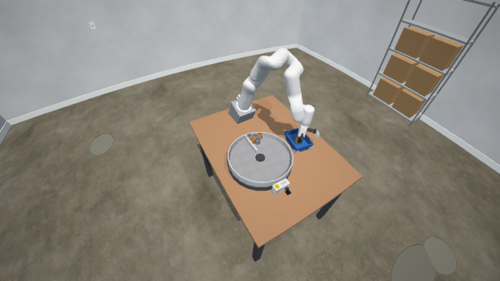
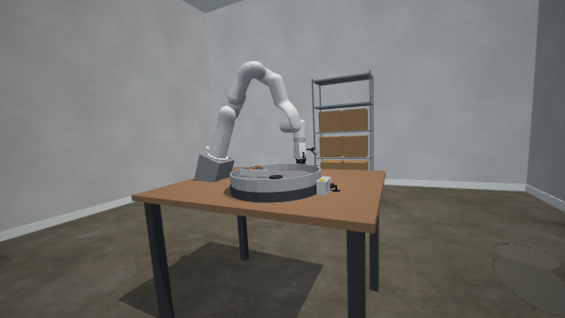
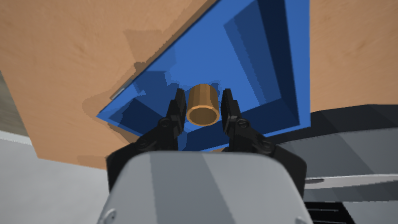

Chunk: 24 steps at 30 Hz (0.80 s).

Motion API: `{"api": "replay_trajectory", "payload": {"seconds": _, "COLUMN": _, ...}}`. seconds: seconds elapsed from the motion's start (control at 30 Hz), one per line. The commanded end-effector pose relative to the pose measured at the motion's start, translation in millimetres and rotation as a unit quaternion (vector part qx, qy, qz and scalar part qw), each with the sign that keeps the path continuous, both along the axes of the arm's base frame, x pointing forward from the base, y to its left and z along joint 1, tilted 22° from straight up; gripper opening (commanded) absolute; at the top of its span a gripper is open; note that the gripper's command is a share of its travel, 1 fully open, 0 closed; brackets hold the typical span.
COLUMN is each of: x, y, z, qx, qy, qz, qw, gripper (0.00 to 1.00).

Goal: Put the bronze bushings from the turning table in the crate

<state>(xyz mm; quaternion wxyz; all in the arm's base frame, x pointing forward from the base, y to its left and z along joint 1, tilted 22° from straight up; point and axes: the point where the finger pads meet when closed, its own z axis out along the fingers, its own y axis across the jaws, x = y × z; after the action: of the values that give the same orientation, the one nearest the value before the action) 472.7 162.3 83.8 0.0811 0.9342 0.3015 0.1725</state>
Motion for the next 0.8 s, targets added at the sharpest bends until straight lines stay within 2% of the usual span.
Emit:
{"api": "replay_trajectory", "payload": {"seconds": 0.0, "x": 0.9, "y": 0.6, "z": 1.5, "qx": 0.001, "qy": -0.002, "qz": 0.000, "qw": 1.000, "gripper": 0.48}}
{"api": "replay_trajectory", "payload": {"seconds": 0.57, "x": 0.7, "y": 0.6, "z": 1.9, "qx": 0.001, "qy": -0.002, "qz": 0.000, "qw": 1.000, "gripper": 0.48}}
{"api": "replay_trajectory", "payload": {"seconds": 0.77, "x": -2.5, "y": 1.0, "z": 9.9, "qx": 0.001, "qy": -0.002, "qz": 0.000, "qw": 1.000, "gripper": 0.48}}
